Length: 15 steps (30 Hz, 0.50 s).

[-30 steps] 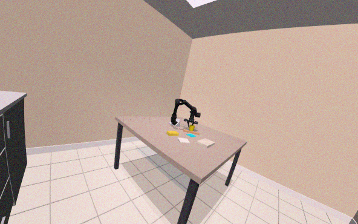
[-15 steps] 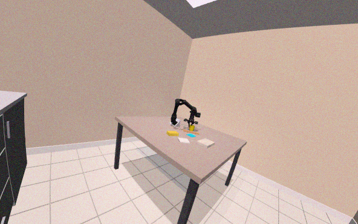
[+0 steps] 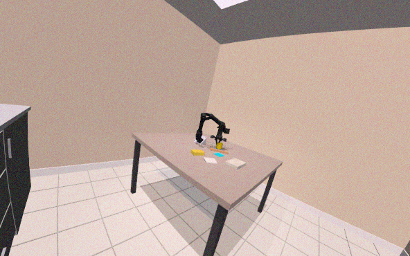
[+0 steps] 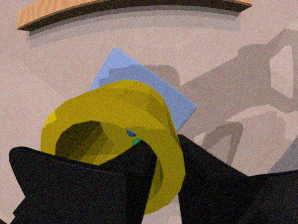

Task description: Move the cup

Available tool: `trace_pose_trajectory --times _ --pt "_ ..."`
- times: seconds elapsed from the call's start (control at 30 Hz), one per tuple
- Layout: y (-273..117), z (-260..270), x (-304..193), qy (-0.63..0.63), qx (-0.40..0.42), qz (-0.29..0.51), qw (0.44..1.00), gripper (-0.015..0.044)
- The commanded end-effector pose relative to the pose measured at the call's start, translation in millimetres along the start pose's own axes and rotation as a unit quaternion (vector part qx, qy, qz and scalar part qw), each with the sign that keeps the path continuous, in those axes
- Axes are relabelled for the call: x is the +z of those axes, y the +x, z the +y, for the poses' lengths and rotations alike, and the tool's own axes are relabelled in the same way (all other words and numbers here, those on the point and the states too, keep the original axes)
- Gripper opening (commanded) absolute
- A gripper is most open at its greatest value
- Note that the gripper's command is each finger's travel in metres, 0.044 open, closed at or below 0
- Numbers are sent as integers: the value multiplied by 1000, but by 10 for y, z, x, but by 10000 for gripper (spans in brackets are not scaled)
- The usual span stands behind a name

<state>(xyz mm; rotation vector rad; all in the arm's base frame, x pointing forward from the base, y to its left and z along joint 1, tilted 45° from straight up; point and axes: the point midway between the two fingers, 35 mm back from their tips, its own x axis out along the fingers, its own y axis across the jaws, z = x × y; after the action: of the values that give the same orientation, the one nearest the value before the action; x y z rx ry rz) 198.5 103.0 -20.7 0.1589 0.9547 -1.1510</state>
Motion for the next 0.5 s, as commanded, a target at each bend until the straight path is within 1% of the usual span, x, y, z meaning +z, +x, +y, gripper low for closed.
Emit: trace_pose_trajectory --times 0.0,0.27,0.47 --pt "-143 31 -5 4 6 3 1000 0" --pt "-396 -10 -8 2 5 2 1000 0" --pt "-416 -39 -15 1 5 2 1000 0"
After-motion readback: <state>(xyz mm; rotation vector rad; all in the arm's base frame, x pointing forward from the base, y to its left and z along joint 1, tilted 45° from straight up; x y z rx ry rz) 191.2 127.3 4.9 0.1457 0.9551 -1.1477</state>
